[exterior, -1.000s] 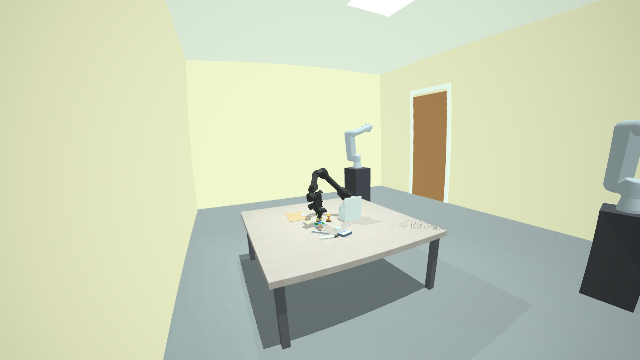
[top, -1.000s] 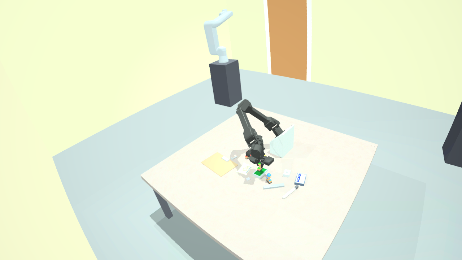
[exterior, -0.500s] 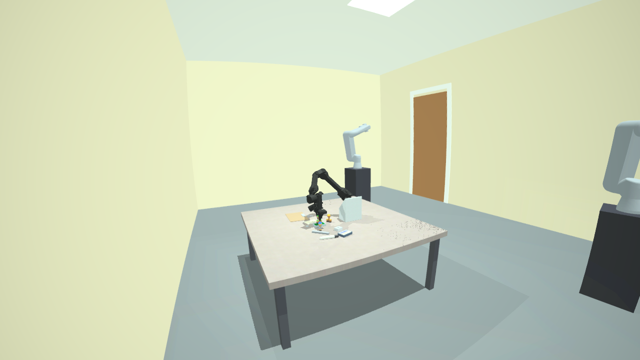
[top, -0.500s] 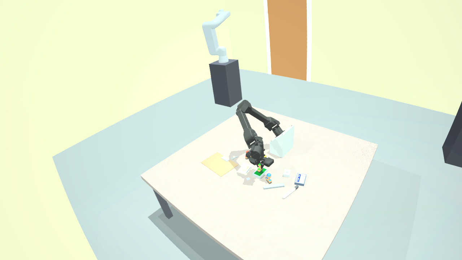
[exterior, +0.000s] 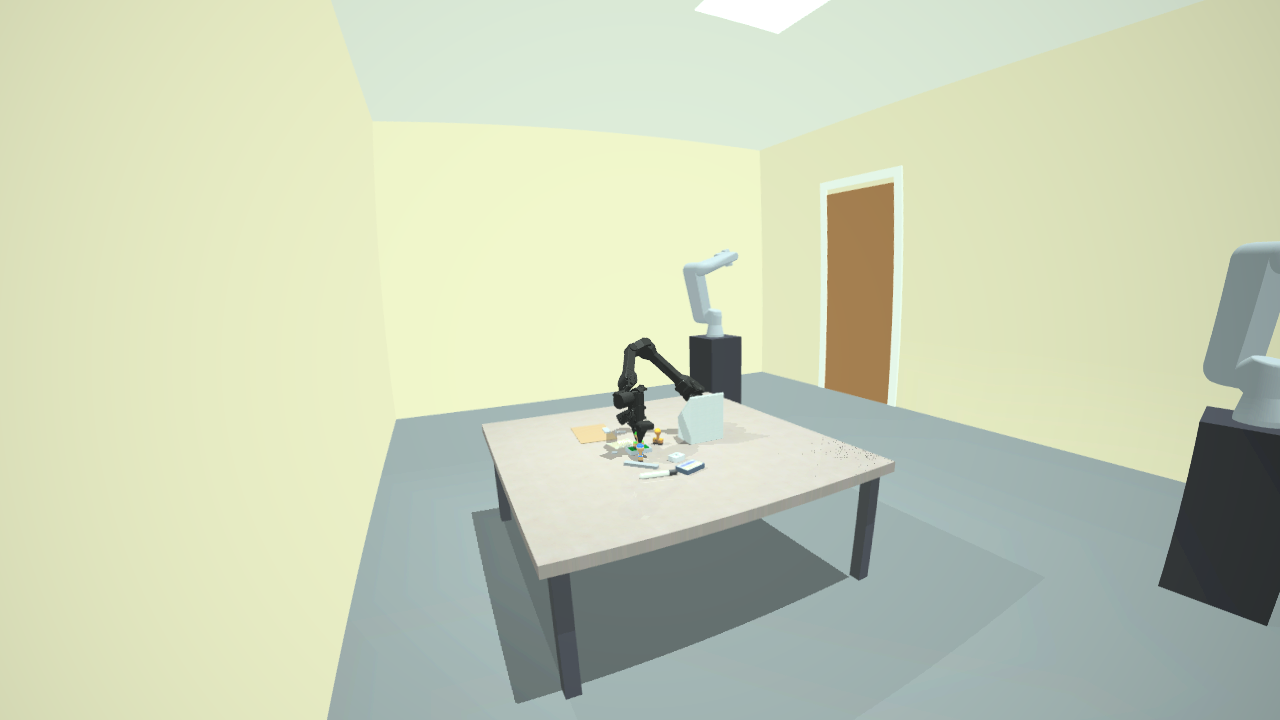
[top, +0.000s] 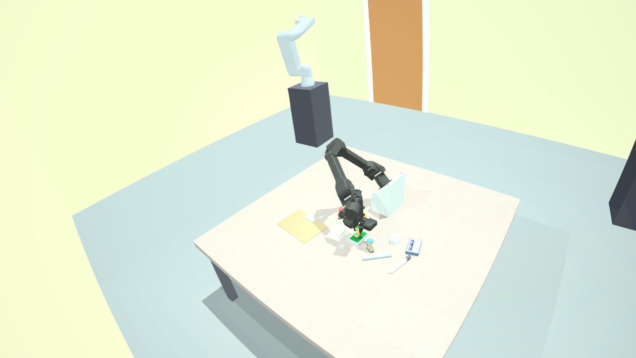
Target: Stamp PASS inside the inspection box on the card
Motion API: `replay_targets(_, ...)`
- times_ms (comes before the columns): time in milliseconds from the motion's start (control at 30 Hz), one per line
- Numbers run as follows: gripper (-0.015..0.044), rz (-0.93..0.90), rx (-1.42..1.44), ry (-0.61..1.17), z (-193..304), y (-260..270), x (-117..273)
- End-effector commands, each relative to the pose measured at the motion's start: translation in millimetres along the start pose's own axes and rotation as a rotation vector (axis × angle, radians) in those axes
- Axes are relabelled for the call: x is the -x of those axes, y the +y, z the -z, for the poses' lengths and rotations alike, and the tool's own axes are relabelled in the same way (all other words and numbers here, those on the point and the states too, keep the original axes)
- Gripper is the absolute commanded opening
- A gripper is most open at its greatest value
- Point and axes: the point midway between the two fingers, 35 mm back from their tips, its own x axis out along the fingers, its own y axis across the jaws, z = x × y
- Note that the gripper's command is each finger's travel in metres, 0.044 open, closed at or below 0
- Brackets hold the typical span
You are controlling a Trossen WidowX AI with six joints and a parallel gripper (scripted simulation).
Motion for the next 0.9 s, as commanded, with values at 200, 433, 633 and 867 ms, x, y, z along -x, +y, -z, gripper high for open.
replay_targets(200, 0.0000, 0.003, 0.002, -0.002, -0.1, -0.1, -2.4)
replay_targets(433, 0.0000, 0.003, 0.002, -0.002, -0.1, -0.1, -4.0)
replay_targets(633, 0.0000, 0.003, 0.002, -0.002, -0.1, -0.1, -4.4)
replay_targets(867, 0.0000, 0.003, 0.002, -0.002, -0.1, -0.1, -5.2)
